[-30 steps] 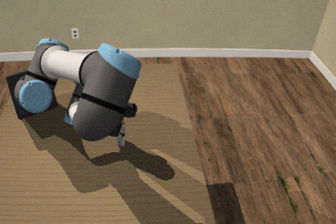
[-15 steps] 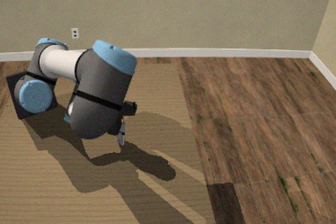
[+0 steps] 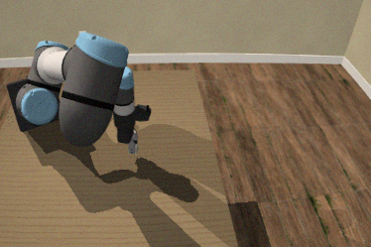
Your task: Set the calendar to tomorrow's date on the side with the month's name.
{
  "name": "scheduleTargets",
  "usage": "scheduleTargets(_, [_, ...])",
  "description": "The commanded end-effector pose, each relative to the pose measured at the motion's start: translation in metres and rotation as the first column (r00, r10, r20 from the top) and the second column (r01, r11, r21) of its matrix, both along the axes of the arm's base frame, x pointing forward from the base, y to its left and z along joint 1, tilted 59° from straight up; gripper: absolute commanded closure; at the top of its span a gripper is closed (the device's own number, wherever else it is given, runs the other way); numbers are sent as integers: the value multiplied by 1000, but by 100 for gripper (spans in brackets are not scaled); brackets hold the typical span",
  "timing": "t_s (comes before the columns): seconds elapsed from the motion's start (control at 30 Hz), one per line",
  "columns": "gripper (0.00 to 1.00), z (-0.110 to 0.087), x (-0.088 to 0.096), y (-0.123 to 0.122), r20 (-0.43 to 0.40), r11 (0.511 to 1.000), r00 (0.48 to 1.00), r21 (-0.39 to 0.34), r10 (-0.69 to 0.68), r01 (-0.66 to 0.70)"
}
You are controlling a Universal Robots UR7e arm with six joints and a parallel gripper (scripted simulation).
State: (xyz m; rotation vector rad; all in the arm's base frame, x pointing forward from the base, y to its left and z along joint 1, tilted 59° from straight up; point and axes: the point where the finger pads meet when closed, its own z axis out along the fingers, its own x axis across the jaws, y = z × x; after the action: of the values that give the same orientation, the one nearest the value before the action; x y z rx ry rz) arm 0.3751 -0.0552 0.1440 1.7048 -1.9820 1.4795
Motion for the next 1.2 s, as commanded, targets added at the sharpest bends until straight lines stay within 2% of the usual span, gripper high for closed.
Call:
scheduleTargets(0.0, [43,8,-7,11,-3,1000,1000,3,-4,4])
scheduleTargets(0.6, [43,27,-24,38,-3,1000,1000,3,-4,4])
scheduleTargets(1.17, [43,33,-29,46,-3,1000,1000,3,-4,4])
